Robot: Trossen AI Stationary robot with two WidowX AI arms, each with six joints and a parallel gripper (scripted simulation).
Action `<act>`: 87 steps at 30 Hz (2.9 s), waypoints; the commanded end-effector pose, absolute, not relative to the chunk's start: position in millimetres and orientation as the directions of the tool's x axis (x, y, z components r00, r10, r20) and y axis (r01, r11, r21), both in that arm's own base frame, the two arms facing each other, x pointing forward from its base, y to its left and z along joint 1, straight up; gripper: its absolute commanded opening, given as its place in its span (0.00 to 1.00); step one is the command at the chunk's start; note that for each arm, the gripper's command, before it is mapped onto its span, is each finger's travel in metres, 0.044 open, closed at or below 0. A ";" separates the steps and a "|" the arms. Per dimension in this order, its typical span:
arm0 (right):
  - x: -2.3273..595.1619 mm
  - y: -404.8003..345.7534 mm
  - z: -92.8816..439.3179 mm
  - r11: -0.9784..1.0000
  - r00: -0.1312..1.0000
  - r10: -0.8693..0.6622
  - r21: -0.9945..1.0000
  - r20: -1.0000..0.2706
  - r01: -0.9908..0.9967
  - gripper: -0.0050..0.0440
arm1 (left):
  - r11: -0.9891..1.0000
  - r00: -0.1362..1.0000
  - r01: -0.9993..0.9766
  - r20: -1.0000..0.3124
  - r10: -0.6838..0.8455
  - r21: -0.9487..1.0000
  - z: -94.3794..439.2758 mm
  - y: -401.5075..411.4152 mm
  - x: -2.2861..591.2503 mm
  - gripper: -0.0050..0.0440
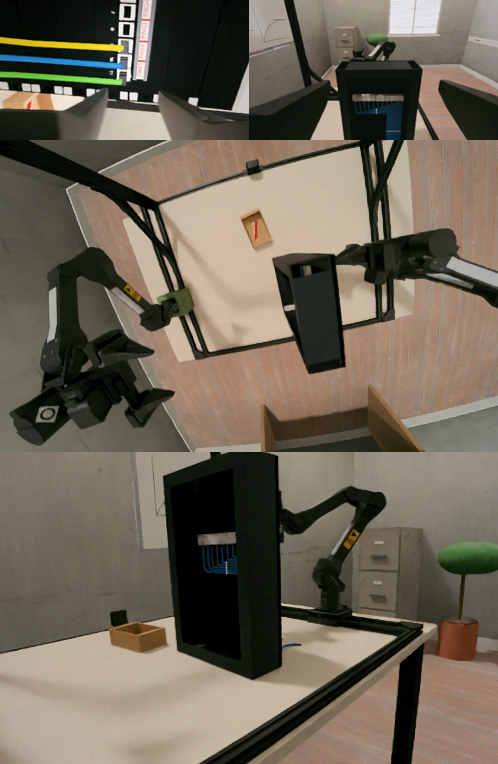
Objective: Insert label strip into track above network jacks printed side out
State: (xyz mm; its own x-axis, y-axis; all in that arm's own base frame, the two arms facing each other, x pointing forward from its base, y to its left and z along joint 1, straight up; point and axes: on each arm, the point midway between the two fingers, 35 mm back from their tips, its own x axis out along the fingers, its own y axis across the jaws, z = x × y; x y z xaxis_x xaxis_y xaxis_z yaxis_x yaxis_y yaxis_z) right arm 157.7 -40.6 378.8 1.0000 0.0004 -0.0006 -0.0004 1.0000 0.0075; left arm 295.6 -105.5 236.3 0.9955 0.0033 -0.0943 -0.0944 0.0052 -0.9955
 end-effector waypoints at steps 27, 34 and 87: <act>157.4 -39.6 383.2 1.000 1.000 0.000 -0.005 0.001 0.000 1.00 | -0.008 0.996 -0.085 -0.085 0.002 -0.996 243.2 -103.2 252.8 0.10; 157.4 -39.6 383.2 1.000 1.000 0.000 -0.005 0.001 0.000 1.00 | -0.006 0.996 -0.086 -0.086 0.002 -0.996 242.0 -100.9 241.7 0.08; 157.4 -39.6 383.2 1.000 1.000 0.000 -0.005 0.001 0.000 1.00 | -0.007 0.997 -0.079 -0.079 0.001 -0.997 264.7 -67.5 234.3 0.87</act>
State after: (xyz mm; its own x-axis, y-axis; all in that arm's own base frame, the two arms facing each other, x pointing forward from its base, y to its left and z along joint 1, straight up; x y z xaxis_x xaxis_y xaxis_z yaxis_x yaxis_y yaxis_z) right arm 157.7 -40.5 378.9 1.0000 0.0003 -0.0006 -0.0003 1.0000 0.0073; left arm 234.7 -68.4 258.7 0.9959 0.0011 -0.0906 -0.0906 0.0023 -0.9959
